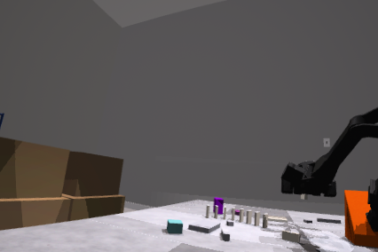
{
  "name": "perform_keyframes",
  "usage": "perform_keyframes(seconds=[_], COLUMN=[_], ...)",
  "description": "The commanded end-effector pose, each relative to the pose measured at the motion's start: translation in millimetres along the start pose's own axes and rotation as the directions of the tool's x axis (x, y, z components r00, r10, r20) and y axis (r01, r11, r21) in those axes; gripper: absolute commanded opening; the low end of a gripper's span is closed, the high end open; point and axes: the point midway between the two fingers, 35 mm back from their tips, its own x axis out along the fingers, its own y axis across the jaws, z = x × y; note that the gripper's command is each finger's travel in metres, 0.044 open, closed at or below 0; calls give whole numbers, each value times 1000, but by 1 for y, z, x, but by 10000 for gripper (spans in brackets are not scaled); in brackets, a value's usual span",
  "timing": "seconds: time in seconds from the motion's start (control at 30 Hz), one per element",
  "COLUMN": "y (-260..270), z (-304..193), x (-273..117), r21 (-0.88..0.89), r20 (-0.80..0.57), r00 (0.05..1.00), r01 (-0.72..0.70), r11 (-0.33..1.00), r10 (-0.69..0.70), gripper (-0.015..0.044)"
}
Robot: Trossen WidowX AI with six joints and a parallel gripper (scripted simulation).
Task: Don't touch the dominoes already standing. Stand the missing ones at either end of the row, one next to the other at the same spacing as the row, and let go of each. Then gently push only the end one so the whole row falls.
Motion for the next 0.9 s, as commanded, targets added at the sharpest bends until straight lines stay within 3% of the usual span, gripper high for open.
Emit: perform_keyframes(seconds=[0.0,0.87], y=[2,-5], z=[-14,-104], x=[2,16], r21=[-3,-9], r20=[-5,-4], r00=[1000,1000], r01=[3,3], r11=[1000,1000], r10=[-3,-3], gripper=[107,107])
